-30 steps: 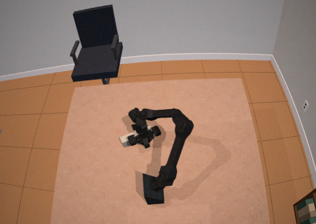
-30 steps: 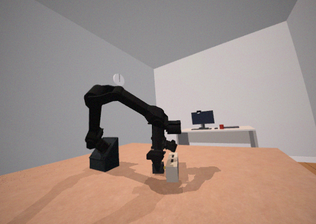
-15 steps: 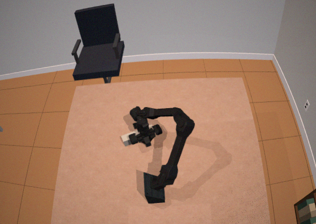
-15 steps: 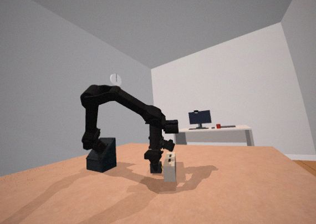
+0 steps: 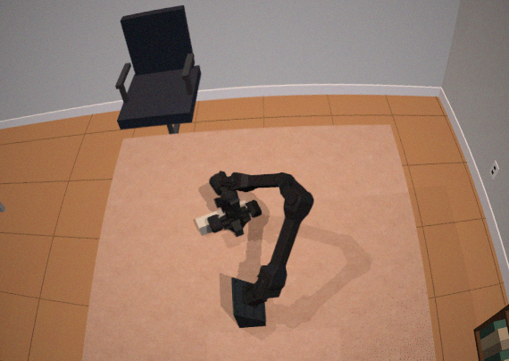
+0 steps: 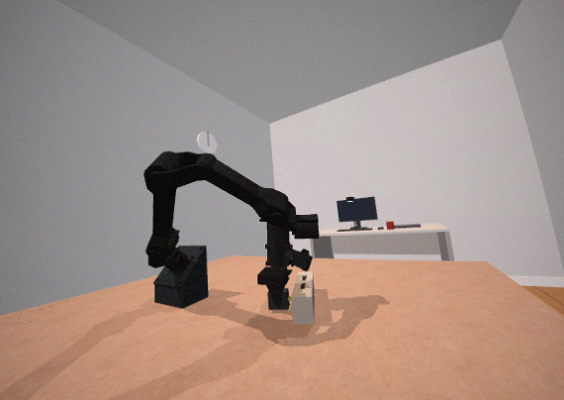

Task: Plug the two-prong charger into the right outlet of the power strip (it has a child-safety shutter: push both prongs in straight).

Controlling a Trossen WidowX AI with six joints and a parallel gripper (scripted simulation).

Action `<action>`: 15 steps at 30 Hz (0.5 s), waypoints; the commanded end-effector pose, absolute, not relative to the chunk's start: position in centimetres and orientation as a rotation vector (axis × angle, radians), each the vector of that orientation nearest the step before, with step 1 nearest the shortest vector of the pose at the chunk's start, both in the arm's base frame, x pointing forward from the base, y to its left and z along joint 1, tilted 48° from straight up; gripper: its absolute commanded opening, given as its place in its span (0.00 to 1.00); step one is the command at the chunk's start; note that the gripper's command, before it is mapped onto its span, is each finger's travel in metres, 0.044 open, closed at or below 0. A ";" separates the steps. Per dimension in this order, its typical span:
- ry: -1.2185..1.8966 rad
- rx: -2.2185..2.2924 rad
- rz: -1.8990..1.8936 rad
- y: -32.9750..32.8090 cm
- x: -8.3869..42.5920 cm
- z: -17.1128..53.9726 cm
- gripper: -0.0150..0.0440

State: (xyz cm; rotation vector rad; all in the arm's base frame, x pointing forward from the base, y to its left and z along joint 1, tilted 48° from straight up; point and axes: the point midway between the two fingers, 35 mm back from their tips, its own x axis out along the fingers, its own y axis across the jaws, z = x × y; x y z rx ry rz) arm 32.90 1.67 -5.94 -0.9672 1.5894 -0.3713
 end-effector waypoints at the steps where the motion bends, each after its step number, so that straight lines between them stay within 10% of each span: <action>1: 1.586 -0.968 -0.374 1.7 33.1 -5.9 0.25; 15: 1.586 -0.968 -0.374 1.8 33.4 -6.0 0.25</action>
